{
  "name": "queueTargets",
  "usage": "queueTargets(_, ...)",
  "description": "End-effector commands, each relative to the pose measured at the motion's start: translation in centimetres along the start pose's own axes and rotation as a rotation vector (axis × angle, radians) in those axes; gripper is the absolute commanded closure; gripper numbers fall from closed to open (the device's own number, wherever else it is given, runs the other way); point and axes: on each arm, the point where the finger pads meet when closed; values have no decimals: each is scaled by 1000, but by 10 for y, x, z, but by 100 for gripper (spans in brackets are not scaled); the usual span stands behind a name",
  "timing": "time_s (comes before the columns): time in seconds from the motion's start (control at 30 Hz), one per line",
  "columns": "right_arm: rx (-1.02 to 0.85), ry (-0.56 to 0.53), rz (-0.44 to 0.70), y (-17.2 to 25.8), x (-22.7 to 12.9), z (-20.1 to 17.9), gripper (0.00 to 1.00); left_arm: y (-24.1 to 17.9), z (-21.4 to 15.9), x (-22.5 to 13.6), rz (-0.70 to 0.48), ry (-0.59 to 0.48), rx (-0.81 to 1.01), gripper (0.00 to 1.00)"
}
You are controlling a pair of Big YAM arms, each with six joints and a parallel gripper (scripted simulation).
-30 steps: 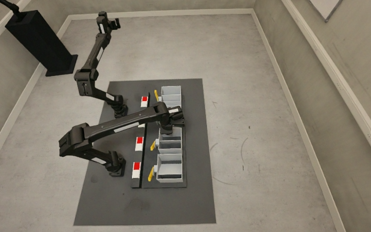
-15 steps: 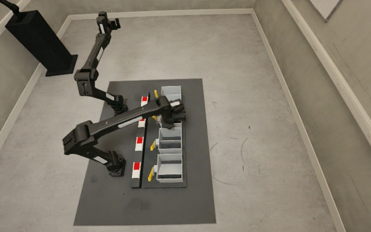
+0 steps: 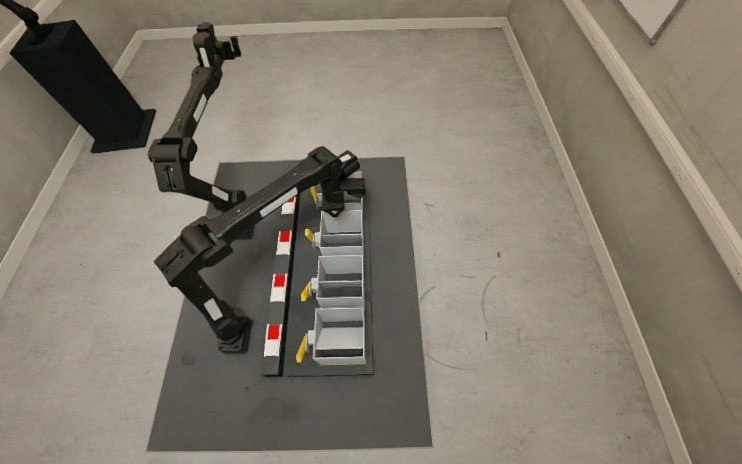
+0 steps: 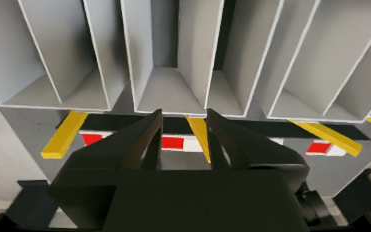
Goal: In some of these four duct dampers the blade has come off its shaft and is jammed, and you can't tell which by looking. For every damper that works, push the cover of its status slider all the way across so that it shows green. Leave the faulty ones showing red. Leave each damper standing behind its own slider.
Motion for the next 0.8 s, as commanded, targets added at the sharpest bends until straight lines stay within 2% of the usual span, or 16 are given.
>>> queueTargets(0.0, 83, -98, 46, -18, -53, 18, 64, -5, 36, 0, -8, -52, 13, 0)
queueTargets(0.1, 83, -98, 46, -18, -53, 18, 64, -5, 36, 0, -8, -52, 13, 0)
queueTargets(0.13, 83, -61, 28, -15, -32, 24, 64, -5, 36, 0, -8, -52, 13, 0)
queueTargets(0.23, 60, -36, 17, -7, -18, 13, 64, -5, 36, 0, -8, -52, 13, 0)
queueTargets(0.37, 60, -71, 35, -11, -37, 9, 64, -5, 36, 0, -8, -52, 13, 0)
queueTargets(0.77, 67, -56, 27, -13, -29, 13, 64, -5, 36, 0, -8, -52, 13, 0)
Point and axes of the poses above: on each arm, the point where the finger pads meet when closed, its own x axis out along the fingers, its own y axis across the jaws, z = x × y, and after that the axes turned 12 degrees about -x, right-handed
